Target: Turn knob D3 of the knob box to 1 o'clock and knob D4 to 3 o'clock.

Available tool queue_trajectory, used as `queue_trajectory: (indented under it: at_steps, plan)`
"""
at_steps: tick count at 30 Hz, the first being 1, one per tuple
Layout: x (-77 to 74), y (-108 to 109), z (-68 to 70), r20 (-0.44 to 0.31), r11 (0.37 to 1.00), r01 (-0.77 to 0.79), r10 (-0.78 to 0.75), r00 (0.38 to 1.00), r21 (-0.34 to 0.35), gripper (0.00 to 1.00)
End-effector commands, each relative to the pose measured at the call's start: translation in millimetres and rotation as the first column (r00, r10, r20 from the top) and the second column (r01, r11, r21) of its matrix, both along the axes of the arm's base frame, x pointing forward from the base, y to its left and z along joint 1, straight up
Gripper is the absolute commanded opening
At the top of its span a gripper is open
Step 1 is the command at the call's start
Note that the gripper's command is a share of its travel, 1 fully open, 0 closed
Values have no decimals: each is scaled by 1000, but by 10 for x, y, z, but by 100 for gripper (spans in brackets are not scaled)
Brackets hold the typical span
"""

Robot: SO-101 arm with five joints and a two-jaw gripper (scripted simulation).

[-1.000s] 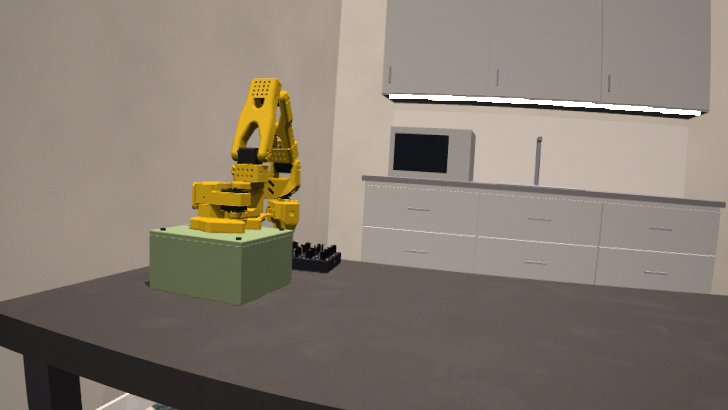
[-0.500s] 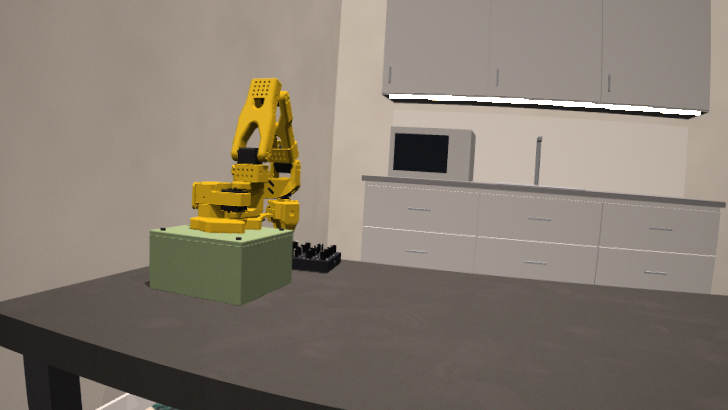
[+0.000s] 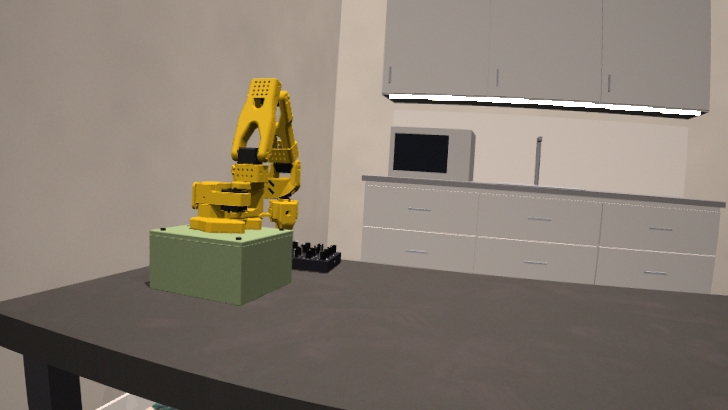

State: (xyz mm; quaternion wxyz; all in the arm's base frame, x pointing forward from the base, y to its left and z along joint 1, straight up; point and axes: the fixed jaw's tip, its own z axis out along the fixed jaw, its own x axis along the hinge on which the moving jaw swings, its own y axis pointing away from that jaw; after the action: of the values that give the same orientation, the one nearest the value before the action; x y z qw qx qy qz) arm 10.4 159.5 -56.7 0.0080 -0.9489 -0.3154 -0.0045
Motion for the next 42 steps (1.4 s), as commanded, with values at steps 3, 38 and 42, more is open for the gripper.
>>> queue_trajectory:
  at_steps: [3, 38, 42]
  plan:
    - [-15, -17, -14, -4, 998, 69, -69, 998, -14, 1]
    - [-44, -26, -14, -5, 819, 573, -573, 819, -15, 1]
    - [-48, -26, -14, -6, 777, 629, -629, 778, -15, 1]
